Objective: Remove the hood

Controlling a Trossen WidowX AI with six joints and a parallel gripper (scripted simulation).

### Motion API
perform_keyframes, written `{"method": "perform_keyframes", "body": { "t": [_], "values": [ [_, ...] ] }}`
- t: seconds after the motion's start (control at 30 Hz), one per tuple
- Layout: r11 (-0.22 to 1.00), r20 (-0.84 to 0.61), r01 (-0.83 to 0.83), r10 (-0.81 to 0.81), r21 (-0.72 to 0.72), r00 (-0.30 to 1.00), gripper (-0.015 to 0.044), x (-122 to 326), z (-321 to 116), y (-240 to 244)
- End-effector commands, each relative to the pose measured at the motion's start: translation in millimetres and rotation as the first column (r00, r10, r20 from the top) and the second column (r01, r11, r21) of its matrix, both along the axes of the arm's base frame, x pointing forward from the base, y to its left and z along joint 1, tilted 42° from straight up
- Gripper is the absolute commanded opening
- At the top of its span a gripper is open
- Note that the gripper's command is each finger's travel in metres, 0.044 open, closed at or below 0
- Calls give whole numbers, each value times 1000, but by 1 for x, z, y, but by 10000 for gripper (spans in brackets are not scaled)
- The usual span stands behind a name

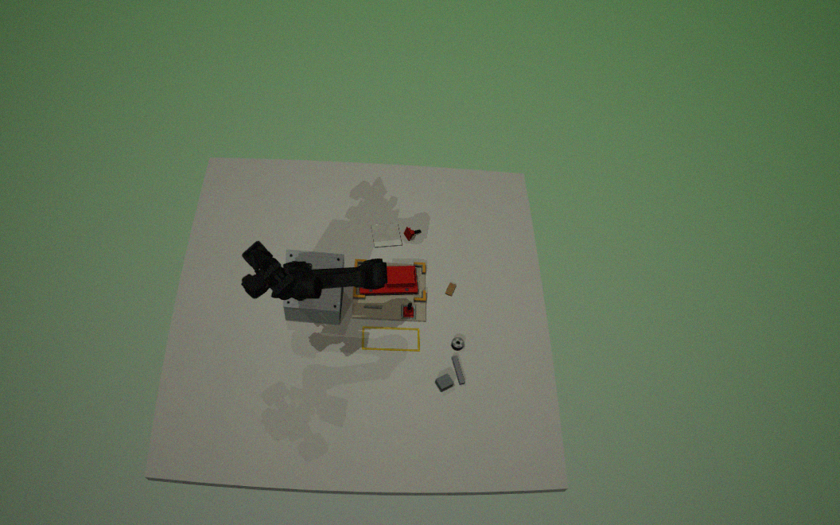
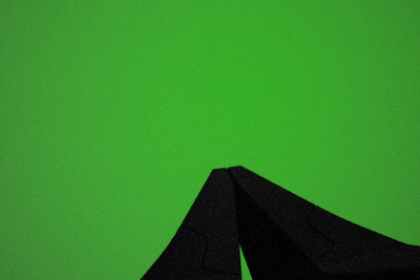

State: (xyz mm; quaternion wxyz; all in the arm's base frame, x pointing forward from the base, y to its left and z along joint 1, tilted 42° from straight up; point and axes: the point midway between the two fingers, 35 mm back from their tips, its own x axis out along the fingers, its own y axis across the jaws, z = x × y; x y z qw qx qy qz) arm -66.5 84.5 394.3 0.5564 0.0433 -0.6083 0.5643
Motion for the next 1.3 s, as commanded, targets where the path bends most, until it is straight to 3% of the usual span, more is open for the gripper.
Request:
{"method": "perform_keyframes", "body": {
  "t": [0.0,0.17,0.33,0.53,0.73,0.9,1.27],
  "values": [
    [1000,3,-11,11,-1,1000,26,-2,0,-1],
    [960,75,-279,280,-29,957,157,-48,5,-28],
    [831,136,-549,556,-82,820,289,-89,6,-74],
    [673,184,-725,738,-143,649,440,-111,3,-122],
    [406,260,-876,903,-259,342,440,-124,-12,-203],
    [171,308,-912,950,-373,53,440,-110,-33,-276],
    [-216,357,-760,782,-612,-510,440,-4,-90,-406]
  ]
}}
